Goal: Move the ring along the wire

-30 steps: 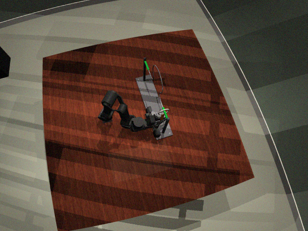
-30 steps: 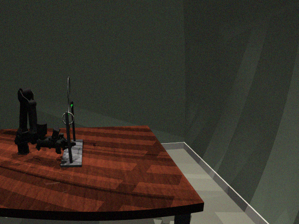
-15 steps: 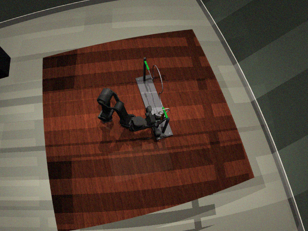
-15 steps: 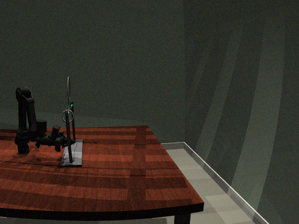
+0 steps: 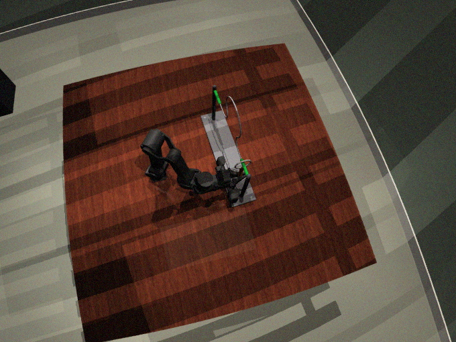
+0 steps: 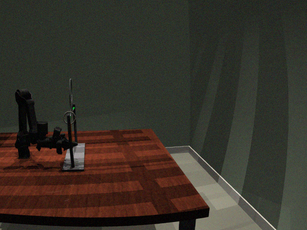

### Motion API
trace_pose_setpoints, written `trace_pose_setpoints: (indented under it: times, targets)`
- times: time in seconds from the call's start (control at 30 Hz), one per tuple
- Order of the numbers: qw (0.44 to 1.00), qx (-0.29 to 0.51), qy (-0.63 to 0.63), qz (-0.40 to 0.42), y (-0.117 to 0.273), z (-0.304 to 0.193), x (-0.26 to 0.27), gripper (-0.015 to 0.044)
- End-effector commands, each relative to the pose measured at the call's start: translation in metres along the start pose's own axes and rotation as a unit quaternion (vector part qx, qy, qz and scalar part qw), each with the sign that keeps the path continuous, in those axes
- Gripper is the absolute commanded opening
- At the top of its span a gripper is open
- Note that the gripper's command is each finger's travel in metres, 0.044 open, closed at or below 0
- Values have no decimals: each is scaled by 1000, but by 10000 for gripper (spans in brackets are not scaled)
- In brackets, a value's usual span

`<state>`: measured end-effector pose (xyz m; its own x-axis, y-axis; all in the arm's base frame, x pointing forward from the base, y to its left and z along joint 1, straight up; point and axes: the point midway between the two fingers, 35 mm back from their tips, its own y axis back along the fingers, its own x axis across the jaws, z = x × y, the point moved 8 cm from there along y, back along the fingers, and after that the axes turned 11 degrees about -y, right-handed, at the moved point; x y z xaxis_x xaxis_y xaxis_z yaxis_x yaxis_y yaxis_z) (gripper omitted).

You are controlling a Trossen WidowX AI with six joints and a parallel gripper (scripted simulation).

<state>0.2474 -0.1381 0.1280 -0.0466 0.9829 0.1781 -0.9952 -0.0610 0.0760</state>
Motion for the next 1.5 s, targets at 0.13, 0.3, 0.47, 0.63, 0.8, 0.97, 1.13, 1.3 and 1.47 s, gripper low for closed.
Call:
trace_pose_setpoints:
  times: [0.13, 0.3, 0.47, 0.63, 0.8, 0.97, 1.13, 1.3, 1.47]
  targets:
    - [1000, 0, 2, 2, 0, 1, 0, -150]
    - [1000, 0, 2, 2, 0, 1, 0, -150]
    - [1000, 0, 2, 2, 0, 0, 1, -150]
    - [1000, 0, 2, 2, 0, 0, 6, -150]
    - [1000, 1, 1, 2, -1, -1, 11, -150]
    - [1000, 1, 0, 3, -1, -2, 16, -150]
    - [1000, 2, -1, 3, -1, -3, 21, -150]
    - [1000, 2, -4, 3, -1, -4, 27, -150]
    - [1000, 3, -10, 4, -1, -5, 33, -150]
